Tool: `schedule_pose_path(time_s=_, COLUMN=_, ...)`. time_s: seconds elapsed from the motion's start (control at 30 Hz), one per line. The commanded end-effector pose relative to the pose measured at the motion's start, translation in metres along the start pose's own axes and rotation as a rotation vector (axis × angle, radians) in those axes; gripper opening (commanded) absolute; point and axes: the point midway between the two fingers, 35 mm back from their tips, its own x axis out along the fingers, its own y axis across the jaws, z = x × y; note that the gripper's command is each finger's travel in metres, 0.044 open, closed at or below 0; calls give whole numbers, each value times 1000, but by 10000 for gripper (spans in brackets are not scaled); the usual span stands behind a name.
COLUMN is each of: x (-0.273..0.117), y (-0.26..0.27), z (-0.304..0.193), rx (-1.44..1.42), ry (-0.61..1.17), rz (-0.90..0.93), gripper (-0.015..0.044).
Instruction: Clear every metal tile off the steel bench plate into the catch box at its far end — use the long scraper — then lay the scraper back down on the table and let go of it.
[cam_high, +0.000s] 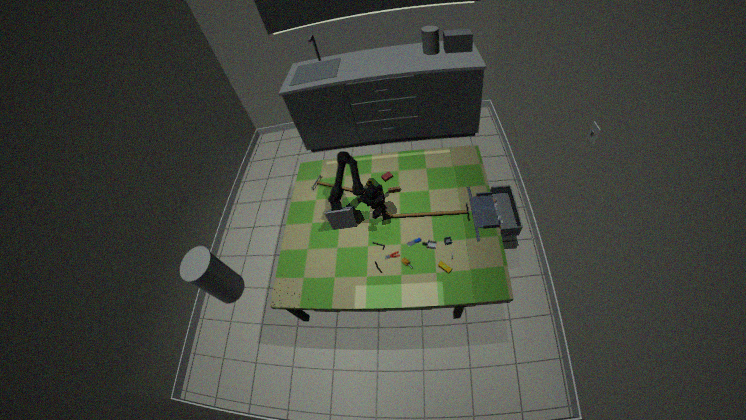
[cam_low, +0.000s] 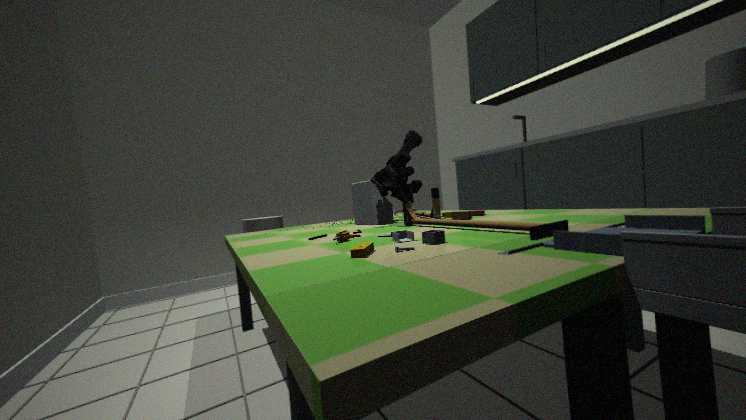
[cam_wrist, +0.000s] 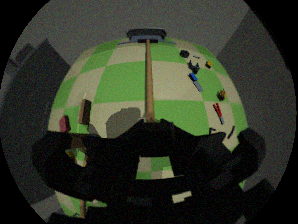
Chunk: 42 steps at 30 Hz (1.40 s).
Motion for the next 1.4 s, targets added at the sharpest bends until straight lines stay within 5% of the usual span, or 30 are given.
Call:
schedule_pose_path(time_s=0.0, x=0, y=0, z=0, rx=0, ry=0, rz=0, gripper=0)
schedule_pose_path(time_s=1.37, x=-3, y=4, z=-1, rx=-11, ry=9, rz=7, gripper=0)
